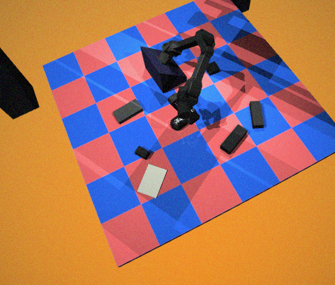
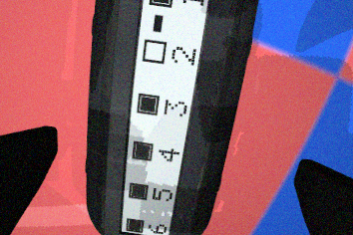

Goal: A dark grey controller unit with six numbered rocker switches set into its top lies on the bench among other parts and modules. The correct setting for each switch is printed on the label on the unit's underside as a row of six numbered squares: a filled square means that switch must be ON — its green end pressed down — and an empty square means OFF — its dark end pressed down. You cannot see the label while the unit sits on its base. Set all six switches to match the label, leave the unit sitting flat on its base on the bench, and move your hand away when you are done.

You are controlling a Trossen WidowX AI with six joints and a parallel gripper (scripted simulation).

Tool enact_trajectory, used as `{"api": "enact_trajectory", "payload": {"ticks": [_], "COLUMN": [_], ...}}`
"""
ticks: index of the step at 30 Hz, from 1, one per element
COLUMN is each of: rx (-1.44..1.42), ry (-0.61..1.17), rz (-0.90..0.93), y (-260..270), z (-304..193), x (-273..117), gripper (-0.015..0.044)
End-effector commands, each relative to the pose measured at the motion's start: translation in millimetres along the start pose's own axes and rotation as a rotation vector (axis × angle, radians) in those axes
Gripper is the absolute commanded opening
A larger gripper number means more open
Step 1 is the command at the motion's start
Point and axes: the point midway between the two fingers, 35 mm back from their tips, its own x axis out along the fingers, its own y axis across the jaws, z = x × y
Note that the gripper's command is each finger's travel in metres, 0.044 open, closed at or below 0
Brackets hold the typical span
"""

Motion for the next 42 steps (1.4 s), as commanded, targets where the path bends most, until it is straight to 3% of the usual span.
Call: {"api": "enact_trajectory", "payload": {"ticks": [1,18,22,35,42], "rx": [0.022,0.022,0.124,1.015,1.489], "ry": [-0.008,-0.008,-0.009,-0.084,-0.175], "rz": [0.008,0.008,-0.008,-0.138,-0.187], "y": [5,5,7,27,39], "z": [4,4,3,1,1], "x": [-1,-1,-3,-22,-31], "gripper": [0.044,0.044,0.0335,0.0,0.0]}}
